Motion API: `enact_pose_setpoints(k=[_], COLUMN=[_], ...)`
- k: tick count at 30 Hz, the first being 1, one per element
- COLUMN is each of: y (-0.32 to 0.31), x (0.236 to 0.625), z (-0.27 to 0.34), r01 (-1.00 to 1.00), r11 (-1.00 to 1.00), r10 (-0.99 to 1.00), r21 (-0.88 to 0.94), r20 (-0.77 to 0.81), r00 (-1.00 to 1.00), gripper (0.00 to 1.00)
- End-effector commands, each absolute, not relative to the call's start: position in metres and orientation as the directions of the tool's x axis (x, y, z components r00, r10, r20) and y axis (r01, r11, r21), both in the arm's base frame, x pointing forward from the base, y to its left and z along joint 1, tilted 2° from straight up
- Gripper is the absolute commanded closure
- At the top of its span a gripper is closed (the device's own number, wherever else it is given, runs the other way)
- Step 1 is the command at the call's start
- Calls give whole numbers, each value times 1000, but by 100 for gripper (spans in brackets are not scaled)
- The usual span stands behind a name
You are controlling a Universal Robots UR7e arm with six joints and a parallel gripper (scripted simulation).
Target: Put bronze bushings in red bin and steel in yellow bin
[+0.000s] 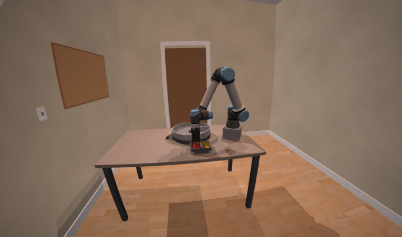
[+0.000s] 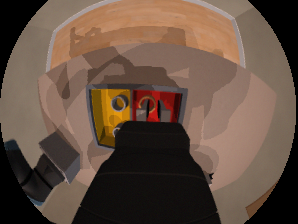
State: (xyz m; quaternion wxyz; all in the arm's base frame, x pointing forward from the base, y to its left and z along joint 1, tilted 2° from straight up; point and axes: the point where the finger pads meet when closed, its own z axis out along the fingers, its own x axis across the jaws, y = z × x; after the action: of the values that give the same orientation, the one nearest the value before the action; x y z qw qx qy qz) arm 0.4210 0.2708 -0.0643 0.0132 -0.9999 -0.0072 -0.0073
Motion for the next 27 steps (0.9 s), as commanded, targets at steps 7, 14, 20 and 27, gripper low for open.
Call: enact_pose_setpoints(k=[7, 14, 20, 27], y=[271, 271, 271, 271], x=[421, 421, 421, 421], z=[-60, -60, -58, -55], r01=[15, 15, 15, 15], r11=[-1000, -1000, -1000, -1000], r10=[14, 14, 14, 14], r21=[-27, -27, -27, -27], r20=[16, 16, 16, 16], r00=[1000, 1000, 1000, 1000], gripper=[58, 58, 58, 58])
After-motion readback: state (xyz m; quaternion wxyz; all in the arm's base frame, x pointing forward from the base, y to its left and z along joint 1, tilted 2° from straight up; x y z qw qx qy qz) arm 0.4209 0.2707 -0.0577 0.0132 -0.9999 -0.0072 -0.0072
